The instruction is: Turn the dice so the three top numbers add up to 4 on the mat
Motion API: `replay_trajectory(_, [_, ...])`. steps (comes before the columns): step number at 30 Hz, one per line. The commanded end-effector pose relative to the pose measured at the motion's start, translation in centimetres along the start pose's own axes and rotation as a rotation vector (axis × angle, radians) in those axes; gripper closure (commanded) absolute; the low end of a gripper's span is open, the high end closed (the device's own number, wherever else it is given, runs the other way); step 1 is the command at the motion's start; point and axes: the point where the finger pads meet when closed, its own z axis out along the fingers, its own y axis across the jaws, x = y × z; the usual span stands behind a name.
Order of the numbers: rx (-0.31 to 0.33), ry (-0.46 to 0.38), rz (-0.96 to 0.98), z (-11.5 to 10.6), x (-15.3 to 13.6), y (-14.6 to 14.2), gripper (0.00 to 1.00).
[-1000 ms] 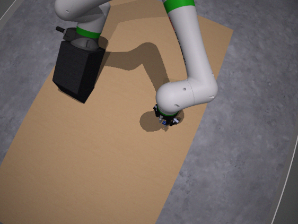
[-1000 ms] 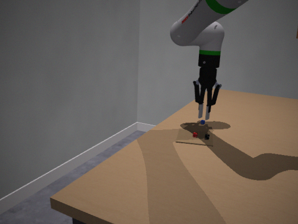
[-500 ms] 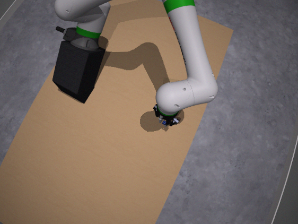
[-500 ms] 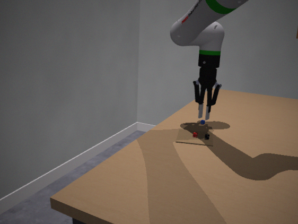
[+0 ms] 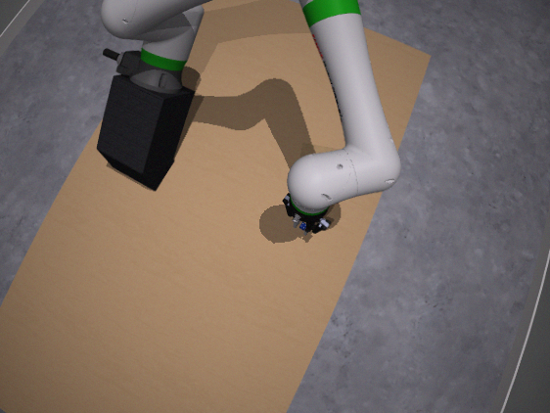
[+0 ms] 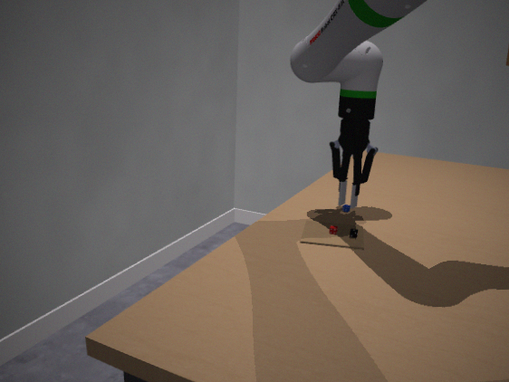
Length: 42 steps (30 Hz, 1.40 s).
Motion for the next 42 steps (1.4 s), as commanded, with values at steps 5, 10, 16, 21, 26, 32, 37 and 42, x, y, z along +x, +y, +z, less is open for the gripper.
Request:
replay_trajectory(5, [0.0, 0.0, 0.0, 0.62, -0.02, 0.02, 0.81])
replay_trajectory(10, [0.0, 0.0, 0.0, 0.9, -0.02, 0.02, 0.81])
replay_trajectory(16, [0.0, 0.0, 0.0, 0.94, -0.02, 0.02, 0.81])
replay_trajectory(21, [0.0, 0.0, 0.0, 0.94, -0.02, 0.02, 0.81])
replay_trajectory(26, [0.0, 0.0, 0.0, 0.94, -0.02, 0.02, 0.81])
replay_trajectory(32, [0.0, 0.0, 0.0, 0.94, -0.02, 0.02, 0.81])
replay_trajectory(37, [0.0, 0.0, 0.0, 0.94, -0.02, 0.02, 0.81])
replay_trajectory(42, [0.0, 0.0, 0.0, 0.94, -0.02, 0.02, 0.81])
